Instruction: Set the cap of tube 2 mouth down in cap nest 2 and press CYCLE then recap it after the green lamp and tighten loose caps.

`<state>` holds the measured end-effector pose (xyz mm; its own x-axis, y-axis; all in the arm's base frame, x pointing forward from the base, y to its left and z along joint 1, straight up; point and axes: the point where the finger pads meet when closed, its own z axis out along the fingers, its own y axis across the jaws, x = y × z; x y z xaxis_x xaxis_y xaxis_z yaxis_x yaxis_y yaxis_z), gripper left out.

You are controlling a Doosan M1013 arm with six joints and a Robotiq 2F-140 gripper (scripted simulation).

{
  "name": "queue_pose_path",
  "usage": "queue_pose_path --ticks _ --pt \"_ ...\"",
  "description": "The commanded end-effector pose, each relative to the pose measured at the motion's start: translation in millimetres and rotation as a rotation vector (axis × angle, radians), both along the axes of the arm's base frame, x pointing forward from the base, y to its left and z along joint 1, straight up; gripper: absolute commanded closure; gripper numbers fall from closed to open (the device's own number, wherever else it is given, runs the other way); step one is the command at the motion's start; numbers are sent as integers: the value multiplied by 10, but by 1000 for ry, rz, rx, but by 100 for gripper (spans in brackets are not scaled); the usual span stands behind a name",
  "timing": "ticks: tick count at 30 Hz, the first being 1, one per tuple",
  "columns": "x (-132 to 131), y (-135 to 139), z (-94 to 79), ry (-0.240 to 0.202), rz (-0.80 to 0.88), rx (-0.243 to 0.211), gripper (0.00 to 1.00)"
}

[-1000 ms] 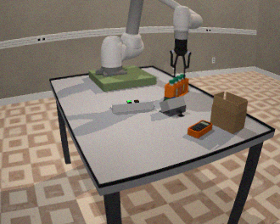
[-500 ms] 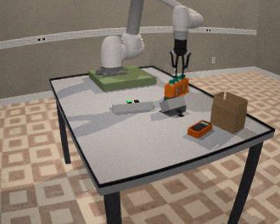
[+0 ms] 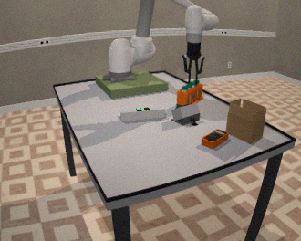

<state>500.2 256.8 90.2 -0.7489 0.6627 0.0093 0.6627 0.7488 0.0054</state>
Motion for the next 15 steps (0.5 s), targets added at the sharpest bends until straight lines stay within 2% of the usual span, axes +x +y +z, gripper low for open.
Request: queue_pose_path --ticks 1,8,10,15 --pt "2 4 6 -4 -230 -9 70" --pt "2 3 4 -2 -580 -9 70" --pt "2 3 4 -2 -580 -9 70" --pt "2 4 3 0 -827 -9 70"
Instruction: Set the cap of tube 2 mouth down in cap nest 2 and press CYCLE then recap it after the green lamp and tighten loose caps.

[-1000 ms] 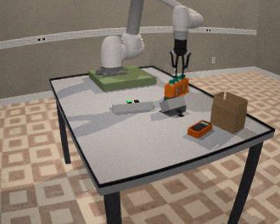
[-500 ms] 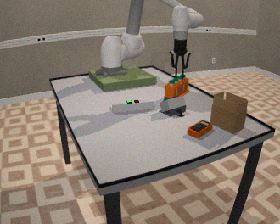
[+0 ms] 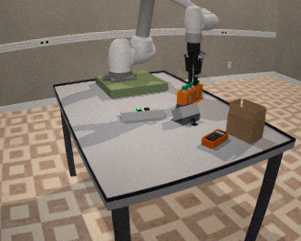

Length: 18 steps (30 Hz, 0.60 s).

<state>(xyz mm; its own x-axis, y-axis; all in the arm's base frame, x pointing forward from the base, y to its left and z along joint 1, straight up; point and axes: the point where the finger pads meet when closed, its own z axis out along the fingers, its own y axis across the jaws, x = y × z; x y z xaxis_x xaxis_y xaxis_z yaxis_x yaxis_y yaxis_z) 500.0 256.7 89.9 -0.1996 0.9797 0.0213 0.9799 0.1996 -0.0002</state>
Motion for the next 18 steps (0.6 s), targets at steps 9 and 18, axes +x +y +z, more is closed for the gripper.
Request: queue_pose_path --ticks 9,18 --pt "4 4 -1 -4 -182 -19 59" --pt "4 4 -1 -4 -182 -19 59"
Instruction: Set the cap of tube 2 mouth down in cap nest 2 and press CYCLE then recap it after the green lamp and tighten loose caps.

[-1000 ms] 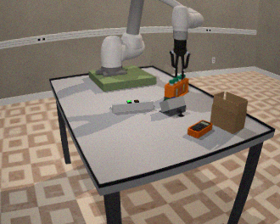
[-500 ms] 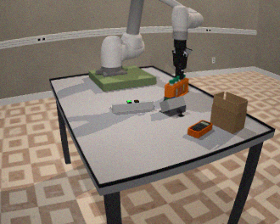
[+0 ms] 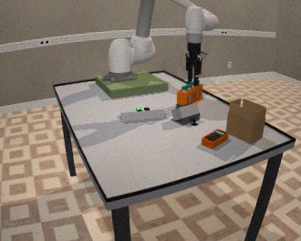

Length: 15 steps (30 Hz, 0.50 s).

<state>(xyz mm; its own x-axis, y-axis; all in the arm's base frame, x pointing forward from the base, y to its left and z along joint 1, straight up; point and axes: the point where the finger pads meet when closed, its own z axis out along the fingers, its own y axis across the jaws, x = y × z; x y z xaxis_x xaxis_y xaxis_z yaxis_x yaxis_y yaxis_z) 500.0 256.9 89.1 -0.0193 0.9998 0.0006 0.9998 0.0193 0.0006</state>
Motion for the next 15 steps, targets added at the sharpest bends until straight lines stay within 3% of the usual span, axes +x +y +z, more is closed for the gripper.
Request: queue_pose_path --ticks 1,4,9,11,15 --pt "4 3 7 -1 0 1 59" --pt "4 3 11 -1 250 1 59" --pt "4 3 11 -2 501 -1 59" --pt "4 3 11 -2 501 -1 59" --pt "4 3 11 -2 777 -2 59"
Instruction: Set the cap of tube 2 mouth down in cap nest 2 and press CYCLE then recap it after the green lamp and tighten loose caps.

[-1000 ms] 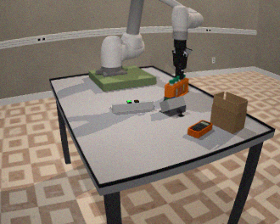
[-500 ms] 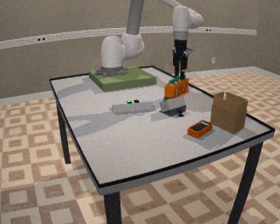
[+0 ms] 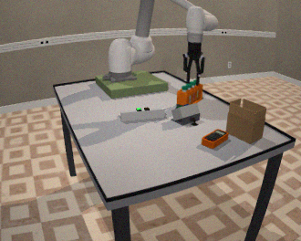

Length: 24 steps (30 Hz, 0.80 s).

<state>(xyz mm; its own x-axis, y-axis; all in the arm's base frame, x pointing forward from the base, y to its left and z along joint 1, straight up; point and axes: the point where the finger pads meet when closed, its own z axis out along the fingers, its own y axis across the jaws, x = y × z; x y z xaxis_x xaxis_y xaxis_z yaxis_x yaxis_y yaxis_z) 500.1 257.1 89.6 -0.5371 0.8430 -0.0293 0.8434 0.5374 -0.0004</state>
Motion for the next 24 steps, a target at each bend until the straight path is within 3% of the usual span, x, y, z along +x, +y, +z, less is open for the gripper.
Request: queue_pose_path --ticks 1,6,14,15,24 --pt "3 1 7 16 278 22 59" --pt "3 1 7 19 499 22 59" --pt "2 2 7 19 499 22 59" --pt "2 1 7 19 499 22 70" --pt "3 1 7 19 499 22 70"
